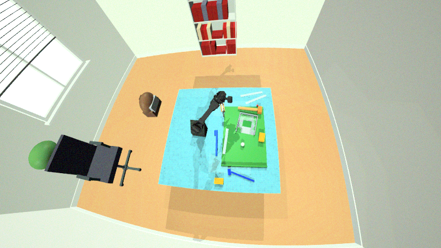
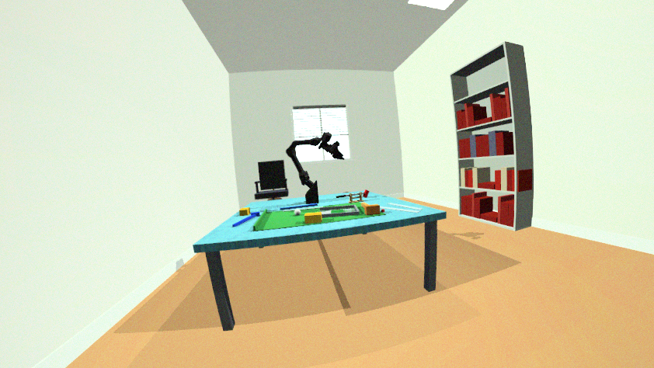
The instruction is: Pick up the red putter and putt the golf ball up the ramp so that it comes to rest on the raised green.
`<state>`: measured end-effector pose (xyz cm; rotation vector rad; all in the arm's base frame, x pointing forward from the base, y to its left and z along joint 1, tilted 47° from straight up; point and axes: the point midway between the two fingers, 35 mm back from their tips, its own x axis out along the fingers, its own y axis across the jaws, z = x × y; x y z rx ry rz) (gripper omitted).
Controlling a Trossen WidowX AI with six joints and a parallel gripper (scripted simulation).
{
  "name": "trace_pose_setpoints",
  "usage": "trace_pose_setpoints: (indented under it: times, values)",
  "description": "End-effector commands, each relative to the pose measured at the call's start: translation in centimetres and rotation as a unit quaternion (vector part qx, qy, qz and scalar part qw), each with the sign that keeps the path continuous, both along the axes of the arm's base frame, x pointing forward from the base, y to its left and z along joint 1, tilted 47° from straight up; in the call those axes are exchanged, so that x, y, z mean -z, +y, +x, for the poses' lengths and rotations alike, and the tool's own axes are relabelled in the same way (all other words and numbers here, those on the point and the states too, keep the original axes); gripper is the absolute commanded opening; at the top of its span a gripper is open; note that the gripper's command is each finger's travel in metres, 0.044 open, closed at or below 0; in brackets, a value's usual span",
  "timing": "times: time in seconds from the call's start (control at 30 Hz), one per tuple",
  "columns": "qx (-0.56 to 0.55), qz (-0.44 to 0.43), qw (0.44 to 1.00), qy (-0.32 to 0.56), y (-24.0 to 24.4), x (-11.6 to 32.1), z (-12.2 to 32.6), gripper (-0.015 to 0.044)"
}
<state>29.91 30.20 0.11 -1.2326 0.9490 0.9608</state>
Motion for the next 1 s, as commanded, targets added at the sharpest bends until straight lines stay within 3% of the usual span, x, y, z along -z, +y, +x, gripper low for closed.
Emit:
trace_pose_setpoints:
  times: [0.0, 0.37, 0.97]
  values:
    - [-0.011, -0.096, 0.994, 0.050, -4.9, 5.6, -0.5, 0.0440]
    - [-0.059, -0.291, 0.928, 0.224, -18.3, 15.4, -5.7, 0.0440]
    - [-0.063, -0.300, 0.922, 0.235, -20.7, 17.7, -6.3, 0.0440]
